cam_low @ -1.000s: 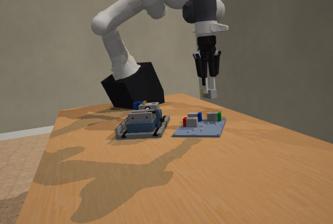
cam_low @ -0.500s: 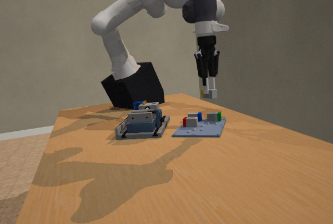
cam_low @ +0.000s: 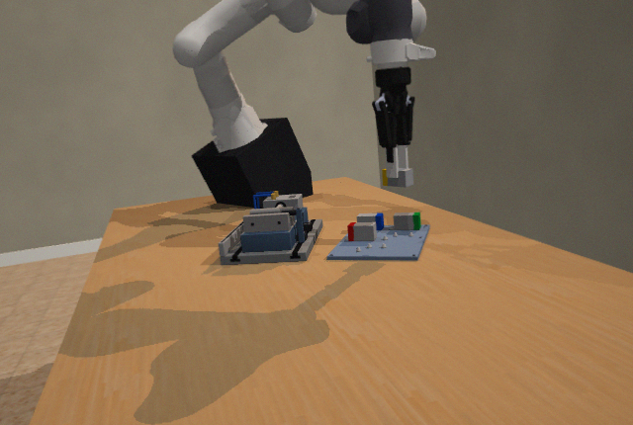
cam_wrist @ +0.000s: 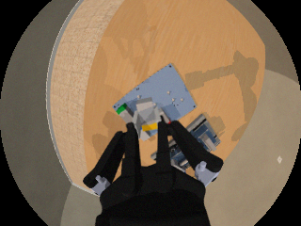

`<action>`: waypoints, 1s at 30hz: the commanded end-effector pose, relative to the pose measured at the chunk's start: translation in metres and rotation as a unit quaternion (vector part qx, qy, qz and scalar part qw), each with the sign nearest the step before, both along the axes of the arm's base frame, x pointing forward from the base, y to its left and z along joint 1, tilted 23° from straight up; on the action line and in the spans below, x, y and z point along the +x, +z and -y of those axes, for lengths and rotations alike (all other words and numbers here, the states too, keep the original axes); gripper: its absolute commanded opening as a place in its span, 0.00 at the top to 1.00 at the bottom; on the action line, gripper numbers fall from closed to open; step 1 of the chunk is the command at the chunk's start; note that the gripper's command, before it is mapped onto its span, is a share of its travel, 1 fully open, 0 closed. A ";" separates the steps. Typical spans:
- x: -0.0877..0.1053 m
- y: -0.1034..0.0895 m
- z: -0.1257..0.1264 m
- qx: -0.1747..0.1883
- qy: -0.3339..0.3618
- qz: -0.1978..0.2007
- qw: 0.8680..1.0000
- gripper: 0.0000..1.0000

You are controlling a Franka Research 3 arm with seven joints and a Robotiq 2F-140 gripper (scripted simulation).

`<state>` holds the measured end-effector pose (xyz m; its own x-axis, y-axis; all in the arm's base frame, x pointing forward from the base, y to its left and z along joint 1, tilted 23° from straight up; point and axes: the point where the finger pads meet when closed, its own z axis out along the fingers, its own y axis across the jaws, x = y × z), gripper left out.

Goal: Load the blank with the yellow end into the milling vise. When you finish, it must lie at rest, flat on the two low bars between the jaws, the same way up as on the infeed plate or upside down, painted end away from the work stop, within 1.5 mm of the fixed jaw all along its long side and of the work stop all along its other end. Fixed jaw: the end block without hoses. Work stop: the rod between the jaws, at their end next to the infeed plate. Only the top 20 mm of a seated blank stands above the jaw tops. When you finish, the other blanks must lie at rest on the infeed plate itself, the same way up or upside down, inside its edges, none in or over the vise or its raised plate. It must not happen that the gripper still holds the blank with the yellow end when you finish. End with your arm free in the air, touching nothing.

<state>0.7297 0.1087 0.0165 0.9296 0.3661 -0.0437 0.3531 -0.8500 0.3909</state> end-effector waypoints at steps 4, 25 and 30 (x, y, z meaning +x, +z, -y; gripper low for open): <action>0.003 0.004 0.001 -0.009 0.080 -0.026 0.996 1.00; 0.004 0.004 0.002 -0.019 0.163 -0.059 0.985 1.00; 0.002 0.003 0.000 -0.018 0.160 -0.060 0.985 1.00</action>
<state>0.7309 0.1084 0.0182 0.7810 0.6057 -0.1522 0.6142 -0.7009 0.3625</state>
